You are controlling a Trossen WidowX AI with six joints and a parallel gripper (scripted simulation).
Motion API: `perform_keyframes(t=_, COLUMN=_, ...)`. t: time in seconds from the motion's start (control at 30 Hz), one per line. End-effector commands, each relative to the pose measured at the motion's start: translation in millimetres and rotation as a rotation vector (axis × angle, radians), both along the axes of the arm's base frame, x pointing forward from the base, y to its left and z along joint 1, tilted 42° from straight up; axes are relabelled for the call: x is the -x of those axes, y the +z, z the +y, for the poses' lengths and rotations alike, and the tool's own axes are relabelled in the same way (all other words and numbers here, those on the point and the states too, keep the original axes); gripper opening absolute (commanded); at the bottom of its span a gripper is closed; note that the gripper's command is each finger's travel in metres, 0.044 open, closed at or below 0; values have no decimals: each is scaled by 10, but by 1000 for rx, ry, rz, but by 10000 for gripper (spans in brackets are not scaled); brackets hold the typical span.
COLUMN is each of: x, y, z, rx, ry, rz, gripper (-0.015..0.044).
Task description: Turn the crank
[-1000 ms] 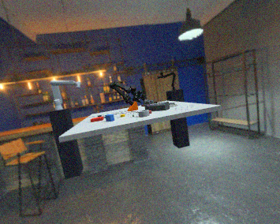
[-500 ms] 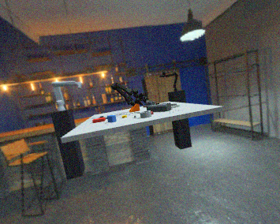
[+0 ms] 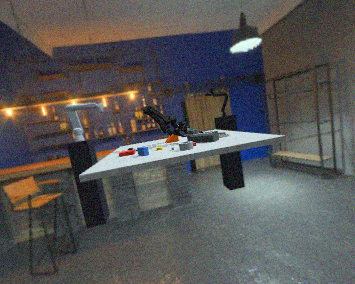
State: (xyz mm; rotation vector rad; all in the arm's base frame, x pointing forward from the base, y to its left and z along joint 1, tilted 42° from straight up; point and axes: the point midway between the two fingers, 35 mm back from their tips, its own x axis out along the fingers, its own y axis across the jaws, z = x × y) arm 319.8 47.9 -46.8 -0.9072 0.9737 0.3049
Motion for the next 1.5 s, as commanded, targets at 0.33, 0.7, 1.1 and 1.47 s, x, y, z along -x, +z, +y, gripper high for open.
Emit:
perform_keyframes(t=0.33, x=64, y=-182, z=-155, rx=8, ry=7, rz=15, gripper=440)
perform_keyframes(t=0.7, x=64, y=-182, z=-155, rx=8, ry=7, rz=15, gripper=178)
perform_keyframes(t=1.1, x=64, y=-182, z=-155, rx=8, ry=7, rz=15, gripper=0)
perform_keyframes(t=1.47, x=8, y=-114, z=-181, rx=9, ry=7, rz=15, gripper=0)
